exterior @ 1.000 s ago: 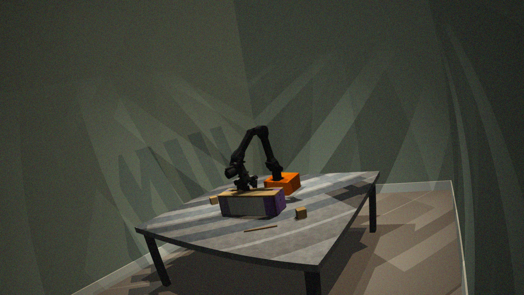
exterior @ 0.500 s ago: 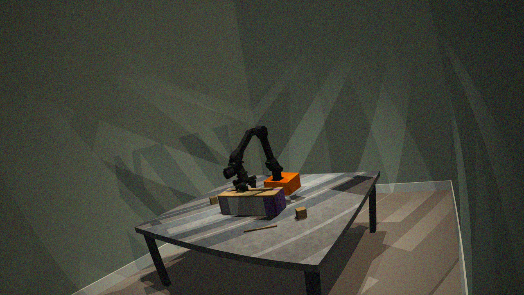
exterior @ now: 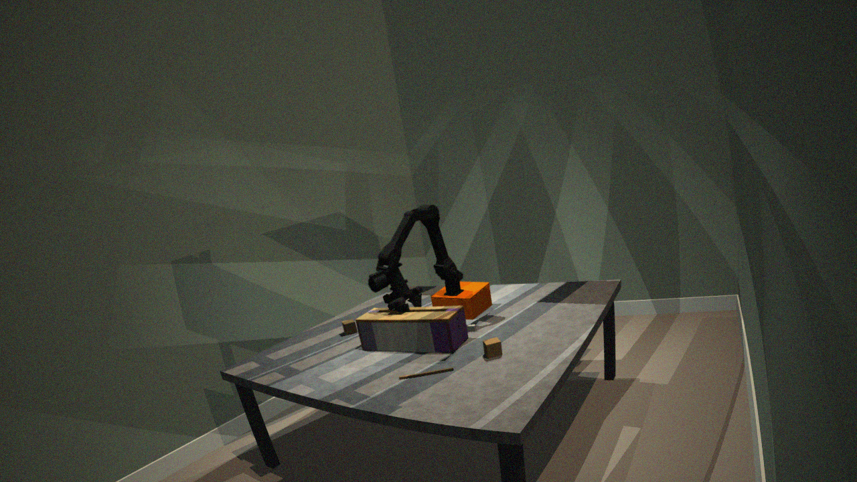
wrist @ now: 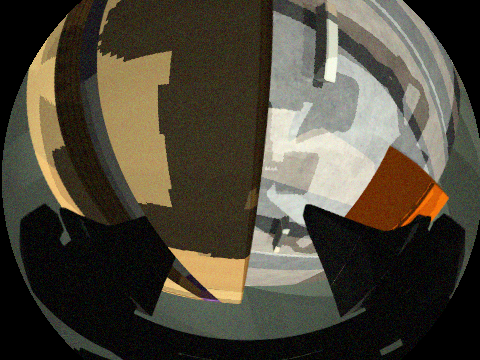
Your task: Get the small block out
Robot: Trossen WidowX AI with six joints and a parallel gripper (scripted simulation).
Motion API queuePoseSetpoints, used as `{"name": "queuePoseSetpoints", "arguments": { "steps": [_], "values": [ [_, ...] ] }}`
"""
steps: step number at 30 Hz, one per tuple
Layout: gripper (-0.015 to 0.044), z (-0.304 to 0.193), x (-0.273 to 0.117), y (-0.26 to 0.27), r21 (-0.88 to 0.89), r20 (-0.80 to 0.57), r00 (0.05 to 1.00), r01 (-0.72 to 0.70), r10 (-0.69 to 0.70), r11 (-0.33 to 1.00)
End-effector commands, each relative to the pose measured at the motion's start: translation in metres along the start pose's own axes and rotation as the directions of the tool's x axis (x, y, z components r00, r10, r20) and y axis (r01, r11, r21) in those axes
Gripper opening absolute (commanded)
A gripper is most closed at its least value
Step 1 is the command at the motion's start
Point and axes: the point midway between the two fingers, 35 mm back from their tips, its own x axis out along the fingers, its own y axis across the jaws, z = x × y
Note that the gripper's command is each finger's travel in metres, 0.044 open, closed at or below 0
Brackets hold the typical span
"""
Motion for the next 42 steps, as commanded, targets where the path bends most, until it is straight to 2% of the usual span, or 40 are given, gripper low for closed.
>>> {"name": "queuePoseSetpoints", "arguments": {
  "steps": [1, 22, 42],
  "values": [
    [0.04, -0.005, 0.002, 0.0, 0.0, -0.004, 1.0, -0.001, 0.001, 1.0],
    [0.04, -0.003, 0.001, 0.0, 0.0, -0.004, 1.0, -0.001, 0.001, 1.0],
    [0.04, -0.022, 0.007, 0.0, 0.0, -0.005, 1.0, -0.002, 0.002, 1.0]
  ]
}}
